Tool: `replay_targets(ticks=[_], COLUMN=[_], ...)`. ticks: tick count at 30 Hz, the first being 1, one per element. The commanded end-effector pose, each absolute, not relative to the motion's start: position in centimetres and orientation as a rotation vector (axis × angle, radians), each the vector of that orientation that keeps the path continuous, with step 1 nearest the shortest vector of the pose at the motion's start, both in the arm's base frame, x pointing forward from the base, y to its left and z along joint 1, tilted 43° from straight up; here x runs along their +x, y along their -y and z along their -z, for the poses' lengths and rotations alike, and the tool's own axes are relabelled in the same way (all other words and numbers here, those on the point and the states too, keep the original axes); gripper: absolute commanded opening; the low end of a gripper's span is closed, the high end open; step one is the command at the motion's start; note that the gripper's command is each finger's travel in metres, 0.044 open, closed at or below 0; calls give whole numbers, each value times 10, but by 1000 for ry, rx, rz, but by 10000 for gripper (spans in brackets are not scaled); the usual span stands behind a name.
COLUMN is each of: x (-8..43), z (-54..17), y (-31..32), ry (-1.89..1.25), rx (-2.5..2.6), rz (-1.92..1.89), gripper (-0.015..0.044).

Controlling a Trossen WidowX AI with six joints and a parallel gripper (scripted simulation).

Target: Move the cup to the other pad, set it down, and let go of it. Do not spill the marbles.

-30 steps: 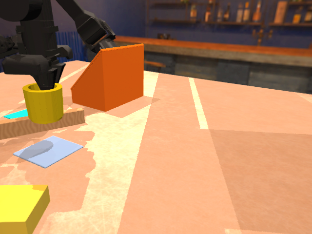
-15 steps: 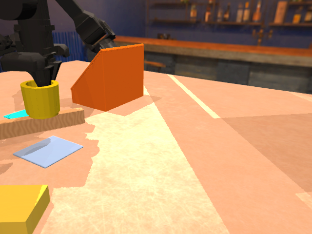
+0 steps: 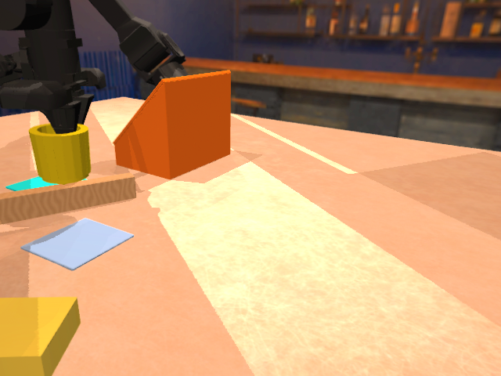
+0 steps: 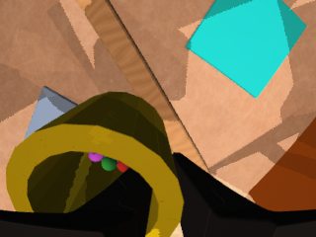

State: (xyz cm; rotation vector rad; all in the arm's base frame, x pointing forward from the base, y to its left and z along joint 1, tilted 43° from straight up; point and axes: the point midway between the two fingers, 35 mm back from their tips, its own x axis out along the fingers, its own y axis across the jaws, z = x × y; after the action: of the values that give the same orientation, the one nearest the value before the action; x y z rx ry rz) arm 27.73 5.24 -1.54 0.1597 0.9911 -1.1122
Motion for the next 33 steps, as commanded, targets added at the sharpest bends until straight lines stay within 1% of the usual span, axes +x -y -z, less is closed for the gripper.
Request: replay_targets(ticks=[1,33], x=[275,256], z=[9,-29], y=[-47,-6], ry=[-985,-985], rx=[157,154], rz=[1105,1107], gripper=[0,0])
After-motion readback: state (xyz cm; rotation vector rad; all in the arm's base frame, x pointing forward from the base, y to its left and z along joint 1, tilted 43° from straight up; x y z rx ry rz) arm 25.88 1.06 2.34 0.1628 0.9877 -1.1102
